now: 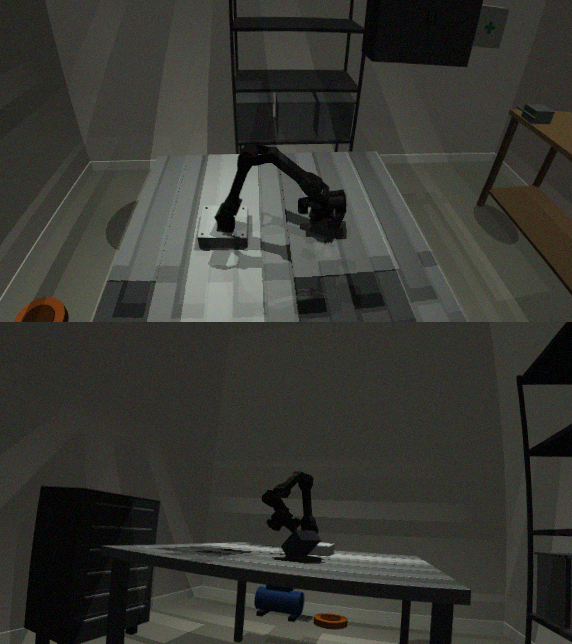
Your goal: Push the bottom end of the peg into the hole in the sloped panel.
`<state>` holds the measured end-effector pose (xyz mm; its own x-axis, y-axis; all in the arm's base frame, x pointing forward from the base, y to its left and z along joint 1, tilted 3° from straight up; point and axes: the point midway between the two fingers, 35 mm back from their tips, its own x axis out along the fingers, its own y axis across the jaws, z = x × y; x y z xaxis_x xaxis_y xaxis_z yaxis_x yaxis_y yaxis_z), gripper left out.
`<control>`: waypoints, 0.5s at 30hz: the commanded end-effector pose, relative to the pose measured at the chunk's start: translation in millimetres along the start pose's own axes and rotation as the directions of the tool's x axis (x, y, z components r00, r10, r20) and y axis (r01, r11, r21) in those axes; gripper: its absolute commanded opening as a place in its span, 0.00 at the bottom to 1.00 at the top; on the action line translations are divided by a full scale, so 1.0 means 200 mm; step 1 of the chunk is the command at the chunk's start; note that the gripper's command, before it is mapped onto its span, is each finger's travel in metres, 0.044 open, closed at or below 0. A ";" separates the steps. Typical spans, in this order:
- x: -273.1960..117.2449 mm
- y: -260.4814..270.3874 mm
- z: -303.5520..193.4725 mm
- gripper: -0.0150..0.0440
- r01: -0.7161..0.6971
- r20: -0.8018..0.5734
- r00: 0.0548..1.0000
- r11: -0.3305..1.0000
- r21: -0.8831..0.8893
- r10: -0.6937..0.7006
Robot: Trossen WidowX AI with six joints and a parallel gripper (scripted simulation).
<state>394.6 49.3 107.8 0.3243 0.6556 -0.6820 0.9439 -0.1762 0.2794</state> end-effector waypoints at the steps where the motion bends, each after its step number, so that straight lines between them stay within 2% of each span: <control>1: 0.02 0.00 0.00 0.25 0.003 0.004 1.000 1.000 0.004 -0.003; 15: 0.06 0.00 0.00 0.25 0.002 0.004 1.000 1.000 0.004 -0.002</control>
<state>397.5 55.5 101.5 0.3240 0.6561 -0.6816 0.9439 -0.1759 0.2794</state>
